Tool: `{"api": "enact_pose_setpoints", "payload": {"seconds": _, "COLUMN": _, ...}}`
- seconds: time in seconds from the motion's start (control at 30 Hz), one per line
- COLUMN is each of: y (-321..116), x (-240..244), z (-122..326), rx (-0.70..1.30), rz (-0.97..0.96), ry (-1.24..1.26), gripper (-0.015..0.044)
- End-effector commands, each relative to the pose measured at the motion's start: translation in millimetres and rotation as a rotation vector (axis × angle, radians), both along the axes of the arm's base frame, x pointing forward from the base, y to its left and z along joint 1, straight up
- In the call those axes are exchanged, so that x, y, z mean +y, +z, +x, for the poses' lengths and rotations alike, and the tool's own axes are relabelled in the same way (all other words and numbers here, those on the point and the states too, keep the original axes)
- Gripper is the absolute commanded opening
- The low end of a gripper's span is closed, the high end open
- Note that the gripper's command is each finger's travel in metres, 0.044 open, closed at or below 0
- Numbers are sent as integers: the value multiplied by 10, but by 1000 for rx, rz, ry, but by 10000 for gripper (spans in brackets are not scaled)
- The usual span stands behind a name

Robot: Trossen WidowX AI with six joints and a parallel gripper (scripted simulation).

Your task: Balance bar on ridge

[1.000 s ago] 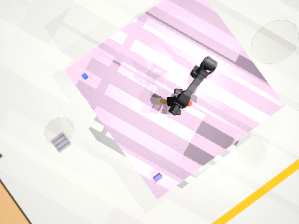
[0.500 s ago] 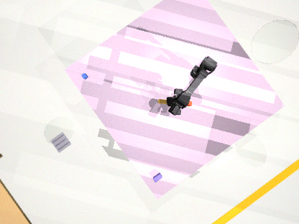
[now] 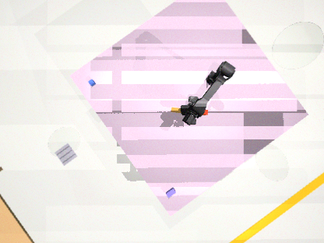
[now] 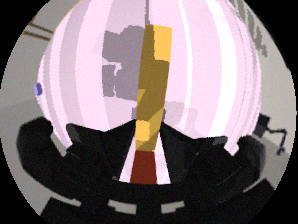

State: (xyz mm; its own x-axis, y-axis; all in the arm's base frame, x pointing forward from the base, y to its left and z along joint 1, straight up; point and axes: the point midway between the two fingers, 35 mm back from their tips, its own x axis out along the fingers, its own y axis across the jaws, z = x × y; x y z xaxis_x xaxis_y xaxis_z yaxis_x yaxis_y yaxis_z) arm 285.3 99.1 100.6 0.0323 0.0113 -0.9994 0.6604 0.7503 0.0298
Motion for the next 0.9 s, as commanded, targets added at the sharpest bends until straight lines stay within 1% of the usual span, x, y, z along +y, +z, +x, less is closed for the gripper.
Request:
{"api": "enact_pose_setpoints", "payload": {"seconds": 0.0, "y": -2, "x": -1, "z": -3, "rx": 1, "rz": 0, "ry": 0, "gripper": 172}}
{"api": "enact_pose_setpoints", "payload": {"seconds": 0.2, "y": -2, "x": -1, "z": -3, "rx": 1, "rz": 0, "ry": 0, "gripper": 173}}
{"api": "enact_pose_setpoints", "payload": {"seconds": 0.23, "y": -2, "x": -1, "z": -3, "rx": 1, "rz": 0, "ry": 0, "gripper": 185}}
{"api": "enact_pose_setpoints", "payload": {"seconds": 0.6, "y": -2, "x": -1, "z": -3, "rx": 1, "rz": 0, "ry": 0, "gripper": 185}}
{"api": "enact_pose_setpoints", "payload": {"seconds": 0.87, "y": -2, "x": -1, "z": -3, "rx": 1, "rz": 0, "ry": 0, "gripper": 395}}
